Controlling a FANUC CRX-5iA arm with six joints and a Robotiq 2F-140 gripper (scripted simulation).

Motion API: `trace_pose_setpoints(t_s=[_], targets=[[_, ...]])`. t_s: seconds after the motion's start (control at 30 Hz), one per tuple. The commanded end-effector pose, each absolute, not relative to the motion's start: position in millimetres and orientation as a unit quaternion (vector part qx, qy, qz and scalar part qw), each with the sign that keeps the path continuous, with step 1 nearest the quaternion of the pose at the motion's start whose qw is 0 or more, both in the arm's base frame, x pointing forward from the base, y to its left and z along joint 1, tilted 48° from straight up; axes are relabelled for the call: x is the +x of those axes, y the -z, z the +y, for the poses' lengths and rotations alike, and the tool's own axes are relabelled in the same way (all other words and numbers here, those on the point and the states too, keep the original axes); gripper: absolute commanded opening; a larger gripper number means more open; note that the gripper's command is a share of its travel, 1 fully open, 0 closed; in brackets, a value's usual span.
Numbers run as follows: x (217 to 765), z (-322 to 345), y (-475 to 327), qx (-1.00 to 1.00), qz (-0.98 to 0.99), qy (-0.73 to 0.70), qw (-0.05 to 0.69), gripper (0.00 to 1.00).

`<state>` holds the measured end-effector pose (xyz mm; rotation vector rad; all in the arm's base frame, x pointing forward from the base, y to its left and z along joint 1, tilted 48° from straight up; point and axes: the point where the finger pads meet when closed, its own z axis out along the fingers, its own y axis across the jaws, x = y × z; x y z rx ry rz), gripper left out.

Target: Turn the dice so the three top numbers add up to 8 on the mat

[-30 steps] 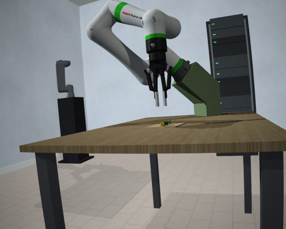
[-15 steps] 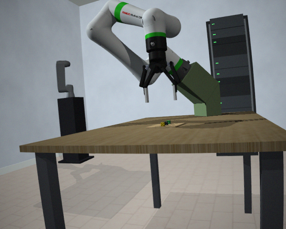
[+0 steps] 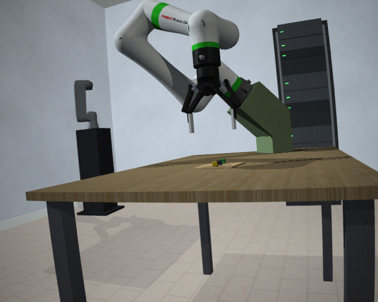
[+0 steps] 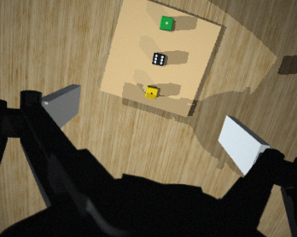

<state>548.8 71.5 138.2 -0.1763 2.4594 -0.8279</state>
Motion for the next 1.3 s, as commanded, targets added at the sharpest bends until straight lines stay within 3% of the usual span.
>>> trace_pose_setpoints(t_s=[0.0, 1.27], targets=[[547, 74, -141, -0.065, 0.911, 0.307, 0.267, 1.0], [513, 107, -184, -0.065, 0.911, 0.307, 0.267, 1.0]])
